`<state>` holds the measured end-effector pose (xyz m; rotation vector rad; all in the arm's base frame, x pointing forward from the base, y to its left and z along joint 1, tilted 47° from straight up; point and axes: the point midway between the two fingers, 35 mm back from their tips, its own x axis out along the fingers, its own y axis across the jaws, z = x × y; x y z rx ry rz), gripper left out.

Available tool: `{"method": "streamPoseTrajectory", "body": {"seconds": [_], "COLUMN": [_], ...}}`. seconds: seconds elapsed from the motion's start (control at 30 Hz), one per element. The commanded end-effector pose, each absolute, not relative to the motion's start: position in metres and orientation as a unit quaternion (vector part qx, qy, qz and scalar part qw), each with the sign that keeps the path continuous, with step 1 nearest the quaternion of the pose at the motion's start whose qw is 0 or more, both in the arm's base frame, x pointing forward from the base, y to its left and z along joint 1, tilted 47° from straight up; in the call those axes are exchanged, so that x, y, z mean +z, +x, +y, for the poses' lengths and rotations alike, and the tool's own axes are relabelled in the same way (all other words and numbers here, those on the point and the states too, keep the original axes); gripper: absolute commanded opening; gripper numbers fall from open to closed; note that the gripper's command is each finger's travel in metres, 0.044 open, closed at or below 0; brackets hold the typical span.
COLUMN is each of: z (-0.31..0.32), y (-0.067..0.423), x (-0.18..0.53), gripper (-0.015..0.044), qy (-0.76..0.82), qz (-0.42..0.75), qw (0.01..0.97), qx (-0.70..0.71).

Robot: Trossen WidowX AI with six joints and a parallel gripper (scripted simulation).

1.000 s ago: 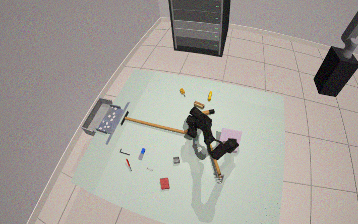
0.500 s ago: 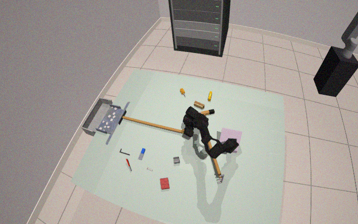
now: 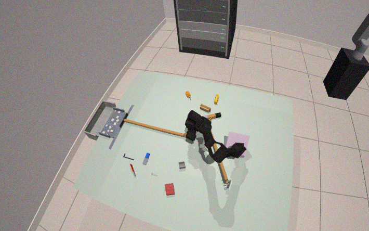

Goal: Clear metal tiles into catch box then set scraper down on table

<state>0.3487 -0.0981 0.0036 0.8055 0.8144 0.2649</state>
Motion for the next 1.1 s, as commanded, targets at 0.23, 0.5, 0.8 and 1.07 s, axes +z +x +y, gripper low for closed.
{"method": "streamPoseTrajectory", "body": {"seconds": [0.23, 0.5, 0.8, 1.07], "z": [-0.102, -0.106, -0.111, -0.113], "y": [0.365, 0.379, 0.395, 0.404], "x": [0.006, 0.004, 0.001, 0.001], "gripper": [0.0, 0.0, 0.0, 0.0], "qy": [0.378, 0.378, 0.378, 0.378], "qz": [0.379, 0.379, 0.378, 0.378], "qw": [0.836, 0.836, 0.836, 0.836], "qx": [0.122, 0.123, 0.123, 0.123]}}
